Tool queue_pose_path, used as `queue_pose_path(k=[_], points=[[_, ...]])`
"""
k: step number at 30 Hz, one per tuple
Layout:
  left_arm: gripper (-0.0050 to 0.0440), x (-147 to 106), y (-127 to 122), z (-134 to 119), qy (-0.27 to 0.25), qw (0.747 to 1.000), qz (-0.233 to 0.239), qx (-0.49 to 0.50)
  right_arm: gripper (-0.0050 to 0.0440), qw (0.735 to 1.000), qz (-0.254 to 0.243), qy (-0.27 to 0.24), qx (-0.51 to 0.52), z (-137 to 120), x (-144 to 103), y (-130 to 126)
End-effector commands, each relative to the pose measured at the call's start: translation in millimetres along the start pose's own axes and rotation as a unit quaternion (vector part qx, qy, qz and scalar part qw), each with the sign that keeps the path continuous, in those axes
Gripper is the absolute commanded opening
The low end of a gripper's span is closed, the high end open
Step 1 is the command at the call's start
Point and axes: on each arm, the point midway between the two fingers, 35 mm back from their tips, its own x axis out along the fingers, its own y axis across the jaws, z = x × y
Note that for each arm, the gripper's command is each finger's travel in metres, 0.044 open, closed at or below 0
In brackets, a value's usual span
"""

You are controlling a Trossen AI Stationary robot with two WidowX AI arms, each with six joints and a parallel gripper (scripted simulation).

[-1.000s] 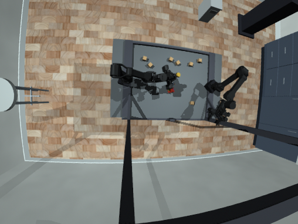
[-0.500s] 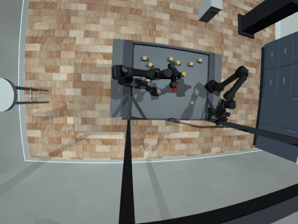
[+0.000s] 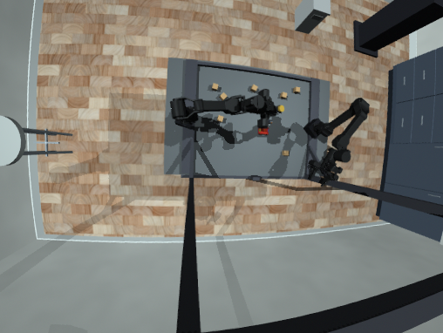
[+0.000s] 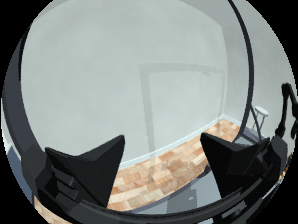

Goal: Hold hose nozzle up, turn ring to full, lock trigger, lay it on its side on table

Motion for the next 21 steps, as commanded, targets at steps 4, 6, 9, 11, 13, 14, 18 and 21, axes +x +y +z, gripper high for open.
queue_pose_path(k=[4, 6, 9, 11, 13, 14, 18, 21], points=[[0.0173, -2.5, -1.1, 21.1, -0.022, 1.0, -0.003, 0.004, 0.0408, 1.0, -0.001, -0.011, 0.0, 8.5, -1.1, -0.3], [0.0173, -3.3, -1.4, 21.0, -0.022, 1.0, -0.003, 0.004, 0.0408, 1.0, -0.001, -0.011, 0.0, 8.5, -1.1, -0.3], [0.0173, -3.8, -1.8, 20.9, -0.022, 1.0, -0.003, 0.004, 0.0408, 1.0, -0.001, -0.011, 0.0, 8.5, -1.1, -0.3], [0.0173, -4.2, -2.0, 20.8, -0.022, 1.0, -0.003, 0.004, 0.0408, 1.0, -0.001, -0.011, 0.0, 8.5, -1.1, -0.3], [0.0173, -4.6, -2.2, 20.8, -0.022, 1.0, -0.003, 0.004, 0.0408, 1.0, -0.001, -0.011, 0.0, 8.5, -1.1, -0.3], [0.0173, -4.8, -2.3, 20.7, -0.022, 1.0, -0.003, 0.004, 0.0408, 1.0, -0.001, -0.011, 0.0, 8.5, -1.1, -0.3], [0.0173, -5.0, -2.2, 20.8, -0.022, 1.0, -0.003, 0.004, 0.0408, 1.0, -0.001, -0.011, 0.0, 8.5, -1.1, -0.3], [0.0173, -5.4, -2.3, 20.6, -0.022, 1.0, -0.003, 0.004, 0.0408, 1.0, -0.001, -0.011, 0.0, 8.5, -1.1, -0.3]])
